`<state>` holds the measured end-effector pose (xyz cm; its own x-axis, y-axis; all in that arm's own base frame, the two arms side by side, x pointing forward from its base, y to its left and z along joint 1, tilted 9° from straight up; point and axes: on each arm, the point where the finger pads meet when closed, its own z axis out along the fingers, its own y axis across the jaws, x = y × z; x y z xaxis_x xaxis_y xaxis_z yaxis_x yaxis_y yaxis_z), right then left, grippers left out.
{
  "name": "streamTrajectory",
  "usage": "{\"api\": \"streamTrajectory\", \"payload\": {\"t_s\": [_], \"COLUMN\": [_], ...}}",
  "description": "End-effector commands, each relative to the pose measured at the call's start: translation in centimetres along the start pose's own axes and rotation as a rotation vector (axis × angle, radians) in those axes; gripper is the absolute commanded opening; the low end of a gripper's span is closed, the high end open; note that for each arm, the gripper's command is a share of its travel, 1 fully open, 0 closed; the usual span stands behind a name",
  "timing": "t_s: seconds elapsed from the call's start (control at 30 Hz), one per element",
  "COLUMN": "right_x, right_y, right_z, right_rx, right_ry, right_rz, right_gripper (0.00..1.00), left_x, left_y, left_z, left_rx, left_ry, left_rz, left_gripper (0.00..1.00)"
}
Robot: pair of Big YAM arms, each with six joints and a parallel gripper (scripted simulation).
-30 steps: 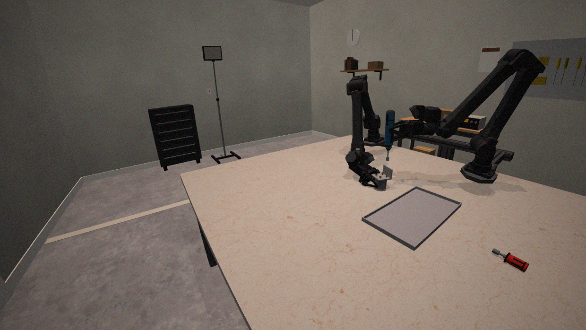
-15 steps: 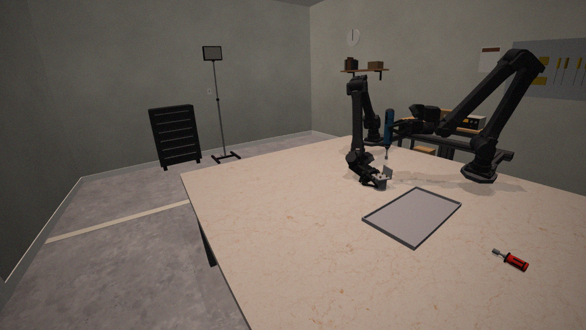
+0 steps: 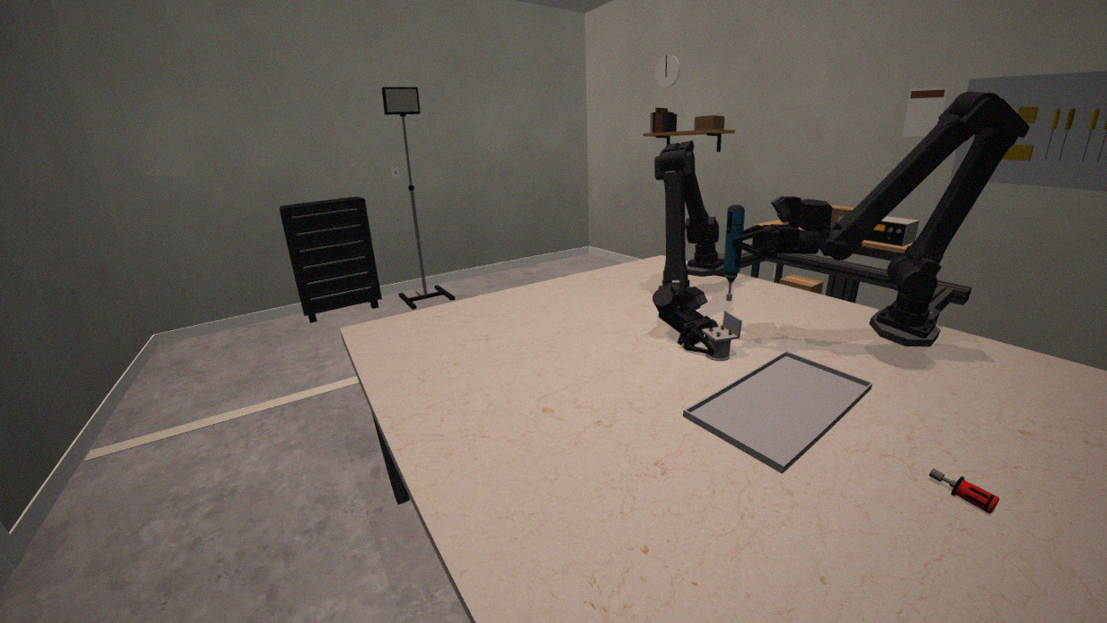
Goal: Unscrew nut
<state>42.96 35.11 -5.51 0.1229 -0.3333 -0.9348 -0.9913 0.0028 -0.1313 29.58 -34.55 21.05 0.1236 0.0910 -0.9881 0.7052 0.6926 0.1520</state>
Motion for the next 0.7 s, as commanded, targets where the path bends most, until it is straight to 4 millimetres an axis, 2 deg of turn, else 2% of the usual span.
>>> {"api": "streamTrajectory", "payload": {"t_s": [0.0, 0.67], "right_x": [-0.77, -0.77], "right_y": [-0.66, -0.66], "right_z": [0.15, 0.15], "right_rx": [0.009, 0.009], "right_ry": [-0.012, -0.012], "right_rz": [-0.022, -0.022], "right_gripper": [0.59, 0.59], "left_x": [-4.56, -4.87], "left_y": [0.78, 0.81], "left_z": [2.61, 2.81], "left_rx": [-0.022, -0.022], "left_ry": [-0.116, -0.122], "left_rz": [-0.017, -0.025], "left_gripper": [0.42, 0.42]}}
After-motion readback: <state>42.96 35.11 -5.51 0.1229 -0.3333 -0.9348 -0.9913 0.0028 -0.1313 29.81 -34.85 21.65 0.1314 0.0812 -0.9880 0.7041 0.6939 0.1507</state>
